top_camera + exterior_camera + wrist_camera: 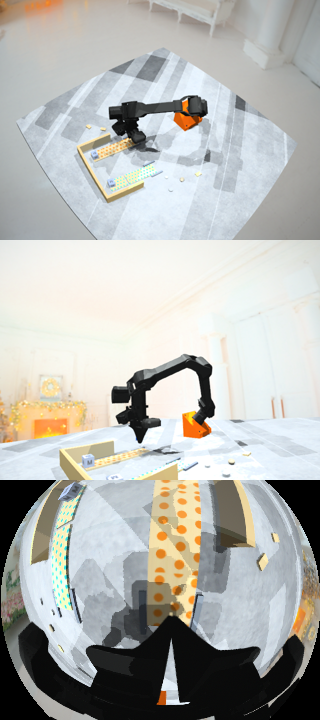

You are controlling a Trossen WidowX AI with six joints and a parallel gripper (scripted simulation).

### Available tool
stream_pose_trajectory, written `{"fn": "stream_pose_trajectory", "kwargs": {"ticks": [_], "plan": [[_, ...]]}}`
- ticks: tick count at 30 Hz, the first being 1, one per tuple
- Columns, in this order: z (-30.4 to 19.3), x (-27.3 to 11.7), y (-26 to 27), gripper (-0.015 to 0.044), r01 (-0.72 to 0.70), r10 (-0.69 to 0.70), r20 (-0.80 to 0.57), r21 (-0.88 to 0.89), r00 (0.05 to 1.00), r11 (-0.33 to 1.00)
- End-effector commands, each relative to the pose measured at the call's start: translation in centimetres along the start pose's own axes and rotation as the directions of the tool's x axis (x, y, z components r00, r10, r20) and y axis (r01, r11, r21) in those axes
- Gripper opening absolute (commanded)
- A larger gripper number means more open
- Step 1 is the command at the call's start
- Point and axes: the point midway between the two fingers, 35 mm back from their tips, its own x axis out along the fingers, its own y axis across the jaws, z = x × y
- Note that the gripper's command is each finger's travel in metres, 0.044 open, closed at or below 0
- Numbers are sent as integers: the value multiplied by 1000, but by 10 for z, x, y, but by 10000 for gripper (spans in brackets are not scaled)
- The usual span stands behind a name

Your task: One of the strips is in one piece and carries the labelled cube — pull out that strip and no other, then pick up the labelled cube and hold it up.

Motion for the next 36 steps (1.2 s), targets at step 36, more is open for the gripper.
{"fn": "stream_pose_trajectory", "kwargs": {"ticks": [36], "plan": [[-3, 32, 0, 0, -11, 11, -6, 10, 1000, 1000]]}}
